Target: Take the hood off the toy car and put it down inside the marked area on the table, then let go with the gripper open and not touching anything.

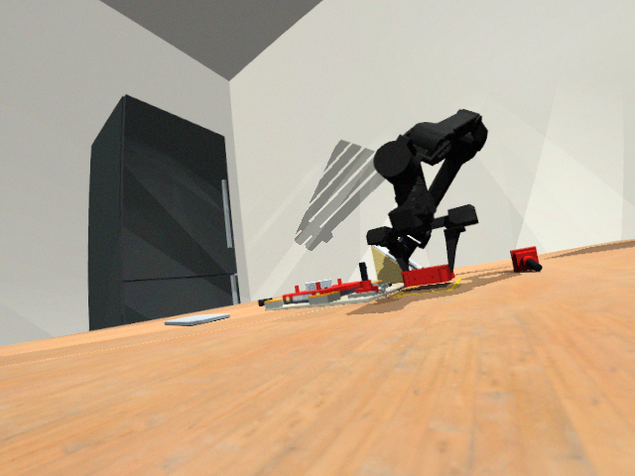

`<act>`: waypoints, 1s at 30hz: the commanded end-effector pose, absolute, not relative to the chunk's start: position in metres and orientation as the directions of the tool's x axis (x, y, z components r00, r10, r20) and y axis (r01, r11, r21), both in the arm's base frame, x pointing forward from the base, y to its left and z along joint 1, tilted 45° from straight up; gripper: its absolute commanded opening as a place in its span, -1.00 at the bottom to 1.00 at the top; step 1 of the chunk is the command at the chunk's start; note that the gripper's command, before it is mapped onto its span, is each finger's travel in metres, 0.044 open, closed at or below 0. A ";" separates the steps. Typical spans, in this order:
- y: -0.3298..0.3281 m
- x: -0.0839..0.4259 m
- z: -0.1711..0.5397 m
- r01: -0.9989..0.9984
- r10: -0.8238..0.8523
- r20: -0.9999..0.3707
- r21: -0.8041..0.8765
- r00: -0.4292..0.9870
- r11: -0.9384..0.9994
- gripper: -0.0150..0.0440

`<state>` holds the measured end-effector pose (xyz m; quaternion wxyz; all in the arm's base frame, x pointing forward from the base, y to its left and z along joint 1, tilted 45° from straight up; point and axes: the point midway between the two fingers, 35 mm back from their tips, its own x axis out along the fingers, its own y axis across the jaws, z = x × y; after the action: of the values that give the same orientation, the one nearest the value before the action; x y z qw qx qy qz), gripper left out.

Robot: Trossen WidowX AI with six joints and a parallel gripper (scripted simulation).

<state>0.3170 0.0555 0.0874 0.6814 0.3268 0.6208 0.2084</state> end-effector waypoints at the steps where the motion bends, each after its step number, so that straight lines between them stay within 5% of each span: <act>1: 0.057 0.316 0.085 0.130 0.694 -0.707 0.707 0.139 0.695 -0.49; 13: 0.061 0.317 0.081 0.130 0.694 -0.707 0.708 0.139 0.695 -0.49; 30: 0.059 0.318 0.084 0.122 0.690 -0.710 0.704 0.142 0.699 1.00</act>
<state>0.3176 0.0598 0.0831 0.6808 0.3281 0.6209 0.2081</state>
